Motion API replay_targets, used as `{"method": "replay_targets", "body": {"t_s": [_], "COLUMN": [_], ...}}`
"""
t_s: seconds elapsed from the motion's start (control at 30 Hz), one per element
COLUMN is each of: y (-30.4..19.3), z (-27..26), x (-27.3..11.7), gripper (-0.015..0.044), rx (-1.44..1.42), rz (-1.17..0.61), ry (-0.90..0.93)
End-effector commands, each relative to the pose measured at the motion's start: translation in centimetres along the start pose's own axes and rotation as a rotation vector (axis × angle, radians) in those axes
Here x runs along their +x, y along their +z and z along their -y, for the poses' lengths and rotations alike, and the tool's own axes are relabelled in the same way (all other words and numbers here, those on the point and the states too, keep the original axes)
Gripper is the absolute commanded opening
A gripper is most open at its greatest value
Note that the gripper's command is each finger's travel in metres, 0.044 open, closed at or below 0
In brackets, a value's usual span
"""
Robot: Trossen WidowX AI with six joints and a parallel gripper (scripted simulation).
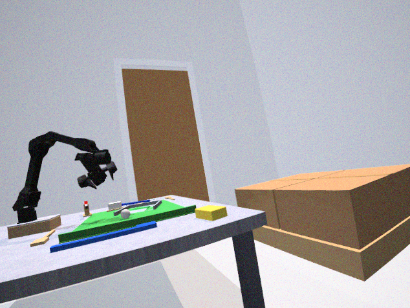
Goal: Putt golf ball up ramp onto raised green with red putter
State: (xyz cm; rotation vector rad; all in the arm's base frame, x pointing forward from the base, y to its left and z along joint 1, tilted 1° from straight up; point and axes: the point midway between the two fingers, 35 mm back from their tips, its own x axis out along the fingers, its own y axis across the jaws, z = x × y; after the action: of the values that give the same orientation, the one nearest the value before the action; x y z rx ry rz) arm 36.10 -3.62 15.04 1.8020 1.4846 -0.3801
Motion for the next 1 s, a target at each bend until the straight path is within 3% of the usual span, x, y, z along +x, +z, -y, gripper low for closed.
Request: {"method": "replay_targets", "body": {"t_s": [0.0, 0.5, 0.97], "y": [-4.0, -8.4, -11.8], "z": [2.8, 7.7, 12.8], "x": [5.1, 10.7, 14.5], "gripper": [0.044, 0.044, 0.044], "rx": [-0.728, -1.787, -2.71], "rz": [0.014, -0.15, -0.49], "ry": [-0.199, -0.476, -0.682]}}
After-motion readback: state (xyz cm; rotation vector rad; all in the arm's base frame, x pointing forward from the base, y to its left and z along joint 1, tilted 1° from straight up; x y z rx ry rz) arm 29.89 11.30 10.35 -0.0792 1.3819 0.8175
